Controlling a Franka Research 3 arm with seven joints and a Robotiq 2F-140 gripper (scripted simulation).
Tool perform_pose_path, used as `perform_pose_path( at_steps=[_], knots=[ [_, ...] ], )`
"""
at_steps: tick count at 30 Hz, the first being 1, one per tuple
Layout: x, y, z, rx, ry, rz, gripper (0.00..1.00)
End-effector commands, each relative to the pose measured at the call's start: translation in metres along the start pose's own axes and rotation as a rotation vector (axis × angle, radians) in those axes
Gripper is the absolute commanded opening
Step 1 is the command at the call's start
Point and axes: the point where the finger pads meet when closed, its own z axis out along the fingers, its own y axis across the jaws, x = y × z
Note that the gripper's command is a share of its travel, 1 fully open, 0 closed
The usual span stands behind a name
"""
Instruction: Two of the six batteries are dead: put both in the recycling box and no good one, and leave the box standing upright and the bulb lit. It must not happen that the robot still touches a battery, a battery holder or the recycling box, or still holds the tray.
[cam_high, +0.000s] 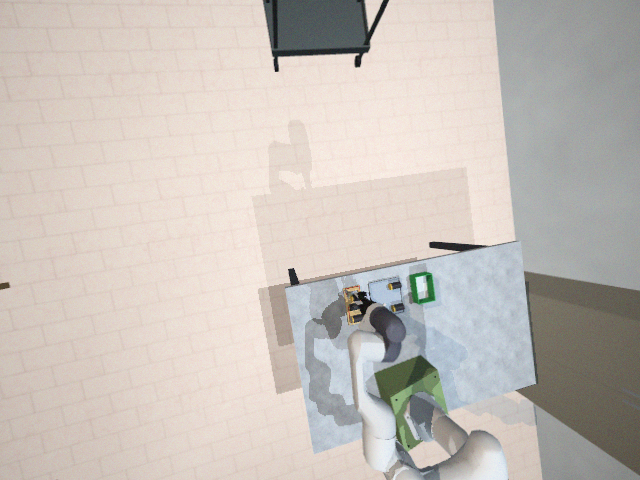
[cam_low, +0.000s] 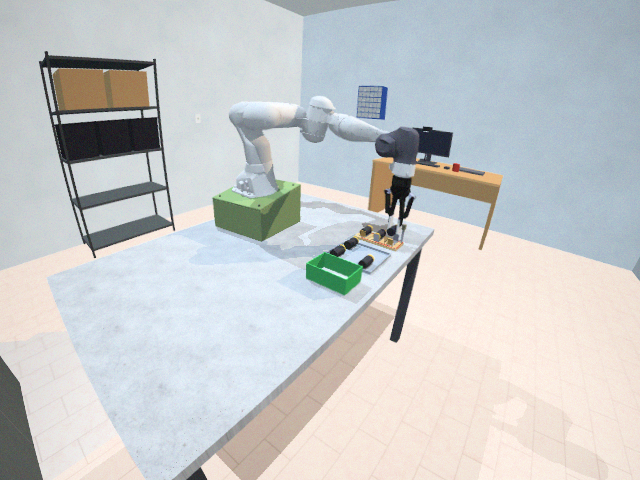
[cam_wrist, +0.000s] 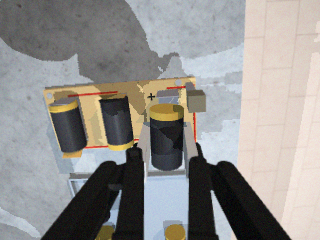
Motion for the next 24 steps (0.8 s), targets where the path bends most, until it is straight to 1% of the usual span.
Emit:
perform_pose_path(
  at_steps=[1, 13, 19, 24],
  knots=[
    [0.0016, 0.0027, -0.0024, -0.008, 0.003, 0.005, 0.16],
    [0.0016, 0.0027, -0.0024, -0.008, 0.003, 0.002, 0.16],
    [0.0016, 0.0027, -0.0024, -0.008, 0.002, -0.051, 0.16],
    [0.0016, 0.0027, -0.0024, -0.008, 0.002, -0.065, 0.16]
  ],
)
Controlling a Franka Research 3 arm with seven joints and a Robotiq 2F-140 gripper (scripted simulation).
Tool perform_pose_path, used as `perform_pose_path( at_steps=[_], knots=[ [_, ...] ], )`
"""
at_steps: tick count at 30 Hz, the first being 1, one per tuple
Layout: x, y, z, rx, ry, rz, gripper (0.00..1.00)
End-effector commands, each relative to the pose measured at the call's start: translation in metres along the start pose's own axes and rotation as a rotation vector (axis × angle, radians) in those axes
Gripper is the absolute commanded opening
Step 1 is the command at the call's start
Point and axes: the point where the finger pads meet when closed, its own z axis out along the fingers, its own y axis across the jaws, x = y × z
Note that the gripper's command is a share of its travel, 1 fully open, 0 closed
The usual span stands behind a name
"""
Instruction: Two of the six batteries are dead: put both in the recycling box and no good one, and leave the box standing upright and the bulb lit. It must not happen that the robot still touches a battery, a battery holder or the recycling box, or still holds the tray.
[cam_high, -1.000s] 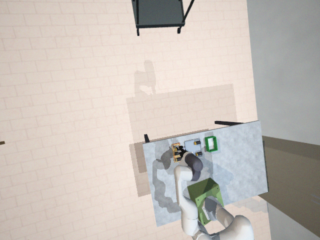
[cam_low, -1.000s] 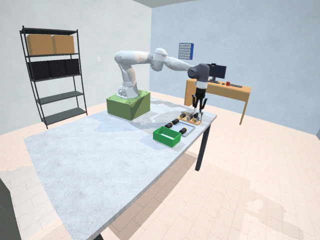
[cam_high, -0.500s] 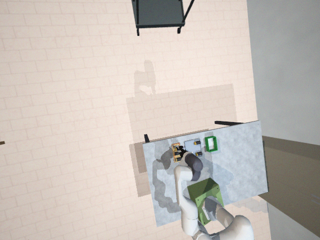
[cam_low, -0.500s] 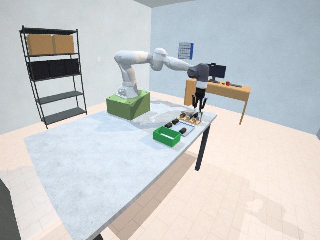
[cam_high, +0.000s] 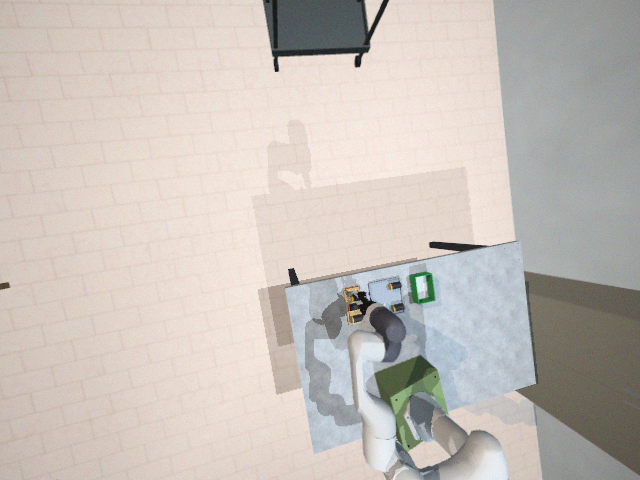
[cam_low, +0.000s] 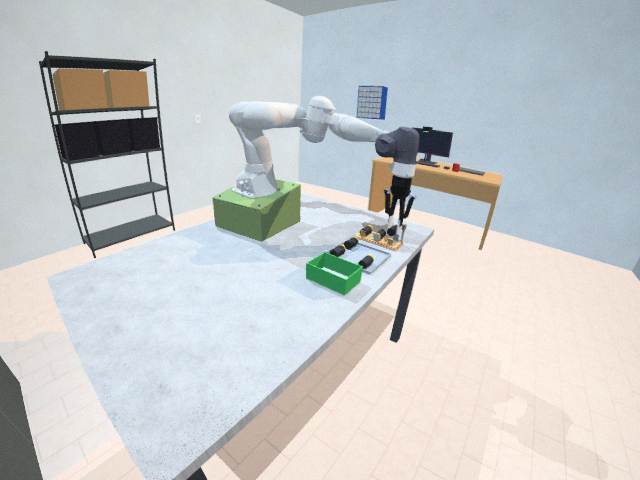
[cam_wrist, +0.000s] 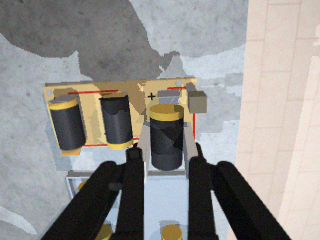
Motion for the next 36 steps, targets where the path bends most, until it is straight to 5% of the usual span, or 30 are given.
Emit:
perform_pose_path(
  at_steps=[1, 36],
  knots=[
    [0.0014, 0.0026, -0.0023, -0.007, 0.002, -0.038, 0.16],
    [0.0028, 0.0053, -0.0023, -0.007, 0.002, -0.038, 0.16]
  ],
)
